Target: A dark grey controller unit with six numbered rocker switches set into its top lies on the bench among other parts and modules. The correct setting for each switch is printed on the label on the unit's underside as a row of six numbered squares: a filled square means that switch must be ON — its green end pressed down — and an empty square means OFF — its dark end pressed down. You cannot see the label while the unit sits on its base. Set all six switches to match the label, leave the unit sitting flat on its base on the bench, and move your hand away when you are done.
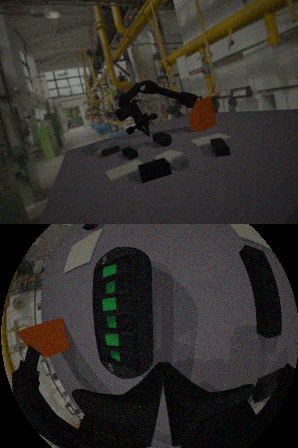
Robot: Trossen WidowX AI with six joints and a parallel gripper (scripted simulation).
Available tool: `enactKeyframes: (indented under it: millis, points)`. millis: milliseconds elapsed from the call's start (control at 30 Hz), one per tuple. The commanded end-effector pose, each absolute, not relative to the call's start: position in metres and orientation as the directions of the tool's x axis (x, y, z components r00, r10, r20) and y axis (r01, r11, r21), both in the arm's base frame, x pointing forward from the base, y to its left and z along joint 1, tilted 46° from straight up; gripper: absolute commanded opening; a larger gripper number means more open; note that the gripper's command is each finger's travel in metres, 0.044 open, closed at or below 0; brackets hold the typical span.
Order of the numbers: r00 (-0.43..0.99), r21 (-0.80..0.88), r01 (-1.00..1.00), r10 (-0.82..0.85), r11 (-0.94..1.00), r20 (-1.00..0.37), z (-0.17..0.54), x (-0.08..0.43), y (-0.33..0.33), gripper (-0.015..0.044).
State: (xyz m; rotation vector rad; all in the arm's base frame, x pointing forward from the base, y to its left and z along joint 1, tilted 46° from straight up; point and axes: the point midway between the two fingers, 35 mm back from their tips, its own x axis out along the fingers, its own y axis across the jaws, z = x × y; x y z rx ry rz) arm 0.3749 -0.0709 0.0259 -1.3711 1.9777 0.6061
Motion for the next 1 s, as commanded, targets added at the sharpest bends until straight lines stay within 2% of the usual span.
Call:
enactKeyframes:
  millis: [0, 967]
  points:
    - [-0.247, 0.017, -0.939, -0.641, 0.343, -0.726, 0.020, 0.374, -0.076, 0.0000]
    - [-0.248, 0.017, -0.939, -0.643, 0.343, -0.725, -0.002, 0.373, -0.099, 0.0000]
